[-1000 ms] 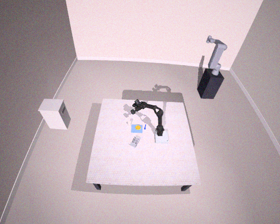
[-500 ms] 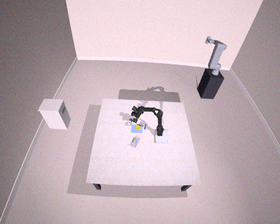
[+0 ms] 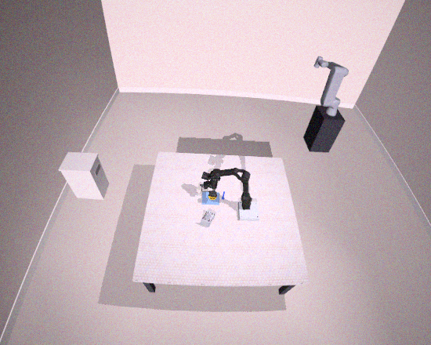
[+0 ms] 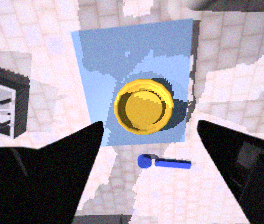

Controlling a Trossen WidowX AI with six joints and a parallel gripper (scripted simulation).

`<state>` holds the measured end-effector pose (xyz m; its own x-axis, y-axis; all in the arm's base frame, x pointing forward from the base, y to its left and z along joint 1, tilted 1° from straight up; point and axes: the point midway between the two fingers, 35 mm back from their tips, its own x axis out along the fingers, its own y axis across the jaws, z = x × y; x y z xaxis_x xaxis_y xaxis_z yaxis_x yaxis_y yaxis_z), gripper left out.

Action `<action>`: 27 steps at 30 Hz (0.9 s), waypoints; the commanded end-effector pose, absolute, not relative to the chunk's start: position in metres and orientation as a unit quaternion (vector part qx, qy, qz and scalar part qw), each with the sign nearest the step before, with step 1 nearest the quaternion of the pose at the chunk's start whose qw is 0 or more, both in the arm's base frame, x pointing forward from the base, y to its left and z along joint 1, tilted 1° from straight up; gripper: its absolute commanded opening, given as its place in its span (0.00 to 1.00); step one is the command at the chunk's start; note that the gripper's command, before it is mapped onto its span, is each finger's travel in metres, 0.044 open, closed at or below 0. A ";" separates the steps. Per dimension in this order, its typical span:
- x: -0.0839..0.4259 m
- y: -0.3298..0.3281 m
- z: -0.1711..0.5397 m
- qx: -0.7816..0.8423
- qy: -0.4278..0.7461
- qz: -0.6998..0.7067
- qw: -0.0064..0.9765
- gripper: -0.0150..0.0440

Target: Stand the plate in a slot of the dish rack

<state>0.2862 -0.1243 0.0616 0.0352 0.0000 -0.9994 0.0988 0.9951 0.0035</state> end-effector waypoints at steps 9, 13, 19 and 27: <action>0.284 -0.122 0.049 0.028 0.701 -0.027 0.712 0.93; 0.285 -0.122 0.042 0.028 0.701 -0.027 0.712 0.93; 0.285 -0.122 0.032 0.028 0.701 -0.027 0.712 0.93; 0.285 -0.122 0.020 0.028 0.701 -0.027 0.712 0.93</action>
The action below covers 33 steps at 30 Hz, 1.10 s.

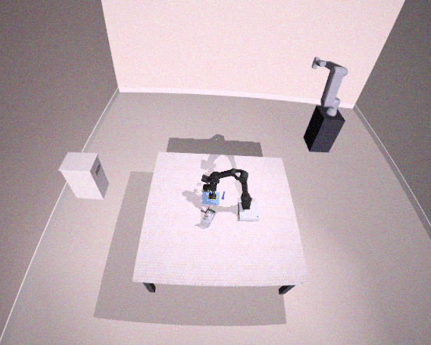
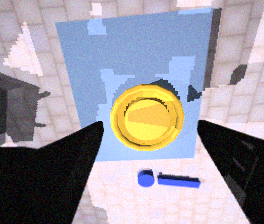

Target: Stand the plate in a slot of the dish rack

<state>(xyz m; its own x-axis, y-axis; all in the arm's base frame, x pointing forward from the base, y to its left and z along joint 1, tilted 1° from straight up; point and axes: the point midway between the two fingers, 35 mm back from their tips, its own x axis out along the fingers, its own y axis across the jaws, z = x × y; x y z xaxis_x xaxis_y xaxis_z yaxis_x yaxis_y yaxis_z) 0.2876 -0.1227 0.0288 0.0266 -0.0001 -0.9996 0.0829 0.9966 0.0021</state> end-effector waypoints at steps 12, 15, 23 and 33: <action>0.285 -0.121 0.002 0.028 0.701 -0.027 0.712 0.93; 0.285 -0.121 0.001 0.028 0.701 -0.027 0.712 0.92; 0.285 -0.121 0.001 0.028 0.701 -0.027 0.712 0.90; 0.285 -0.121 0.001 0.028 0.701 -0.027 0.712 0.76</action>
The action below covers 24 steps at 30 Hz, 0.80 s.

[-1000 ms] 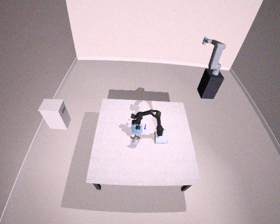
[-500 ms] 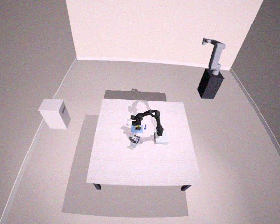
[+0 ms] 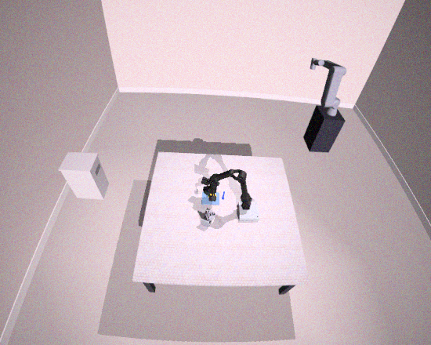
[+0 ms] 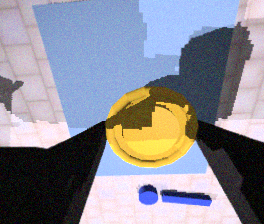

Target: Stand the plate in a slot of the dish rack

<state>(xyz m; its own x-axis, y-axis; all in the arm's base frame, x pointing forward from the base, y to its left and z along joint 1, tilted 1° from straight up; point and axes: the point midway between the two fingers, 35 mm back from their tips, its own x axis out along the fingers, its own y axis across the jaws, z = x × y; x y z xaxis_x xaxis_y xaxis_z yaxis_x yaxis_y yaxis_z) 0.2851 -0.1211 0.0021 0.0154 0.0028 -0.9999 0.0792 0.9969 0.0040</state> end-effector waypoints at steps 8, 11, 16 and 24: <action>0.292 -0.125 0.031 0.028 0.701 -0.027 0.712 0.40; 0.295 -0.126 0.046 0.028 0.701 -0.027 0.712 0.27; 0.298 -0.127 0.068 0.028 0.701 -0.027 0.712 0.25; 0.300 -0.128 0.103 0.028 0.701 -0.027 0.712 0.25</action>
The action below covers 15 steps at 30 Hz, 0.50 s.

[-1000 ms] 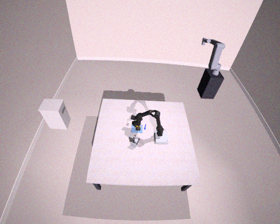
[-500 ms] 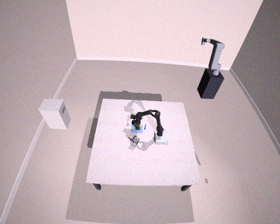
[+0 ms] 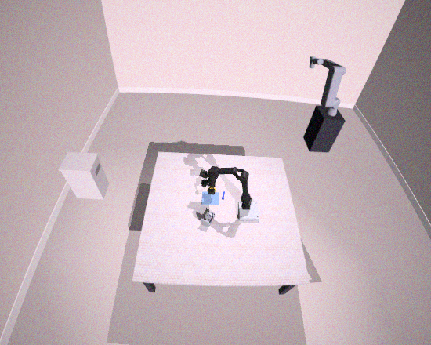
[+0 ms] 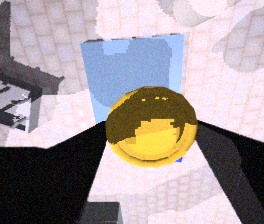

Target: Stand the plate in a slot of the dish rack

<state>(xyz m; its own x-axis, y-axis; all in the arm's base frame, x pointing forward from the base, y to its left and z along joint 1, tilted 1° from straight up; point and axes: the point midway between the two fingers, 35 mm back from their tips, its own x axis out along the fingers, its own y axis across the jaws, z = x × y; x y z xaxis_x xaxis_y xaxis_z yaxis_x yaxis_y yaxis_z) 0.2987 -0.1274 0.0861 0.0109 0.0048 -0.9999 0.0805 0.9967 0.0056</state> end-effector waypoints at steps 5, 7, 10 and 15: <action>0.301 -0.129 0.124 0.028 0.701 -0.027 0.712 0.25; 0.301 -0.129 0.132 0.028 0.701 -0.027 0.712 0.25; 0.301 -0.129 0.143 0.028 0.701 -0.027 0.712 0.25; 0.300 -0.129 0.162 0.028 0.701 -0.027 0.712 0.25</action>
